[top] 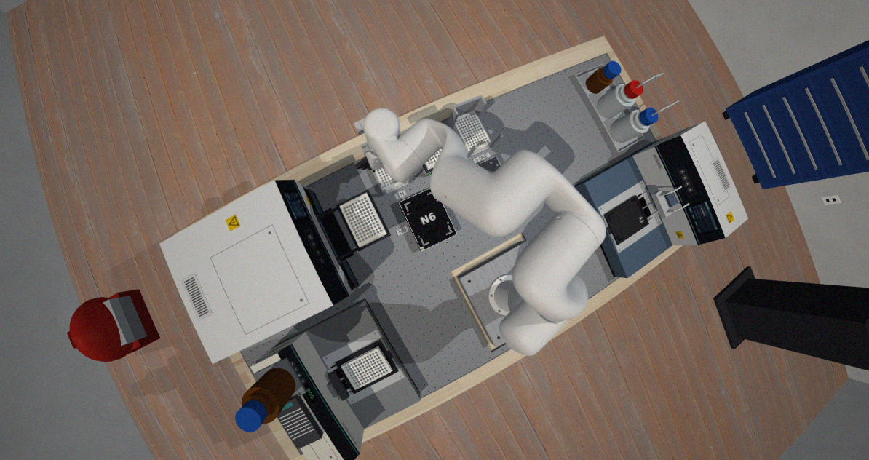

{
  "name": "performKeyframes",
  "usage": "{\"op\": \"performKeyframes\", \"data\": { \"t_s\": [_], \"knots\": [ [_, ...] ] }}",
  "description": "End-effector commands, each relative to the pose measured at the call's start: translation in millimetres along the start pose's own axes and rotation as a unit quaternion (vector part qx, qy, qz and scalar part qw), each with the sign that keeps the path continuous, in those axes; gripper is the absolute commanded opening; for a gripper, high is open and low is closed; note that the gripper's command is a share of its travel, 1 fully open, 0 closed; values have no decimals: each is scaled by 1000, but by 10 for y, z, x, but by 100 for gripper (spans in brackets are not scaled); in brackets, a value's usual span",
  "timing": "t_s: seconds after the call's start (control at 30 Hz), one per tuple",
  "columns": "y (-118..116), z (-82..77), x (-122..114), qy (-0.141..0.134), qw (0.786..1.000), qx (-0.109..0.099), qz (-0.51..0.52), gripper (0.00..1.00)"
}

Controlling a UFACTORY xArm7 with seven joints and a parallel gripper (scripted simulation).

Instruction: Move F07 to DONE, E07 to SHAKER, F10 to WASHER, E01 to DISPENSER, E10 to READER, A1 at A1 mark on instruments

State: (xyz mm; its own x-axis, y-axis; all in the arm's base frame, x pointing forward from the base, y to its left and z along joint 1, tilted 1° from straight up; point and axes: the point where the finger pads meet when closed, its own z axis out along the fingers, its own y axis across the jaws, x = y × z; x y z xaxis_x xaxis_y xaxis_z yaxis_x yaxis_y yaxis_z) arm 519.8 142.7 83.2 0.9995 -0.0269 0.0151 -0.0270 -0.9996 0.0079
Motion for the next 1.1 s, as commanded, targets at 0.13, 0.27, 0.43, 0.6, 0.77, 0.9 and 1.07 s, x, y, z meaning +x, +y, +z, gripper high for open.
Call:
{"op": "performKeyframes", "data": {
  "t_s": [0.13,0.27,0.43,0.6,0.77,0.9,1.07],
  "knots": [
    [-6,70,18,3,1000,1,0,100],
    [-6,123,18,3,1000,1,0,100],
    [-6,164,19,3,1000,1,0,100],
    [-6,230,18,3,1000,1,0,100],
    [-6,297,19,3,1000,1,0,100],
    [-6,337,19,3,1000,1,0,100],
    [-6,390,19,3,1000,1,0,100]
  ]
}}
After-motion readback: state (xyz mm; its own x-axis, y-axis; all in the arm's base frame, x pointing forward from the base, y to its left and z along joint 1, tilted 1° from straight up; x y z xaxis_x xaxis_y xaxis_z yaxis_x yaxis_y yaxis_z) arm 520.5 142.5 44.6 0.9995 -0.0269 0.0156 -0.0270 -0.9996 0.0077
